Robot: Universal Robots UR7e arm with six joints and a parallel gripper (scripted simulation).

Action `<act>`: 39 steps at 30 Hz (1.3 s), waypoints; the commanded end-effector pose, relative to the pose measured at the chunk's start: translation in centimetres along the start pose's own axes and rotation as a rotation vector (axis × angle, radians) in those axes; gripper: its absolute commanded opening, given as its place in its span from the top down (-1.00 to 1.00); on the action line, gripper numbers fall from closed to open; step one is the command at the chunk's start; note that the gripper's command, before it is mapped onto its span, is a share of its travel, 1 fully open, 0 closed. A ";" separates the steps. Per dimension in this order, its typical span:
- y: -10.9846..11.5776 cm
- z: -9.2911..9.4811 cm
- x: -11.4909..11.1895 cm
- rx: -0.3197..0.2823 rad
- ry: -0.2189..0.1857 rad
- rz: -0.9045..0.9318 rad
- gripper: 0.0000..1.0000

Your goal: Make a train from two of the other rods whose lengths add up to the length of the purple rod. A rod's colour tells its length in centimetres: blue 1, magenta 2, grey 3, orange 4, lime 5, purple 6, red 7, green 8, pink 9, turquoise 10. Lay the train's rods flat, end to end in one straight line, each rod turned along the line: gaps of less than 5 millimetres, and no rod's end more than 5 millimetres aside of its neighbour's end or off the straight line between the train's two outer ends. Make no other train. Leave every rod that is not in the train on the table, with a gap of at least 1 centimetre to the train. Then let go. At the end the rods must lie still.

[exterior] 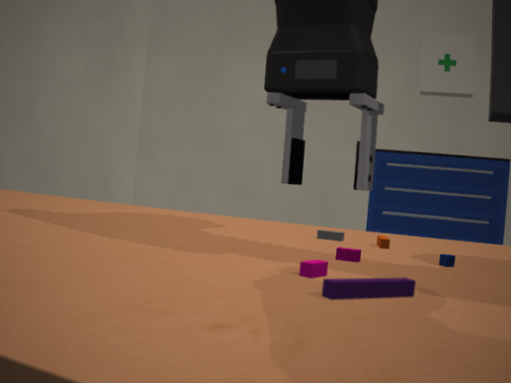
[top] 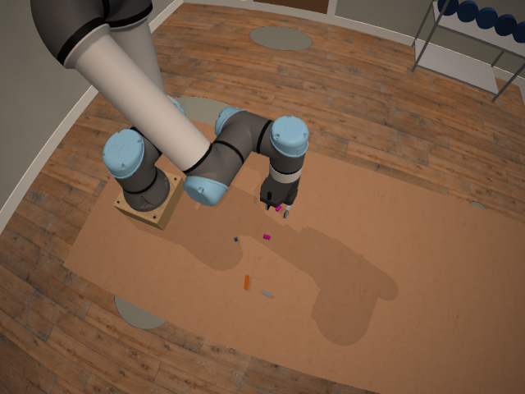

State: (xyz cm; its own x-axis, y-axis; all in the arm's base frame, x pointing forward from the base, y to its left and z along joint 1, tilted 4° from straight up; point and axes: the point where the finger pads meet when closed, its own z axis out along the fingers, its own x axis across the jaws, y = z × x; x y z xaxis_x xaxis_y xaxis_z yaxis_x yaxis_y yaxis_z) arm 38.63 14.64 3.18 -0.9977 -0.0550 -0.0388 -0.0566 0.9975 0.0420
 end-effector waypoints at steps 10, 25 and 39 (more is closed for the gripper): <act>-1.7 0.0 -0.1 -0.010 -0.002 -0.135 -1.00; -1.7 0.0 -0.1 -0.010 -0.002 -0.135 -1.00; -1.7 0.0 -0.1 -0.010 -0.002 -0.135 -1.00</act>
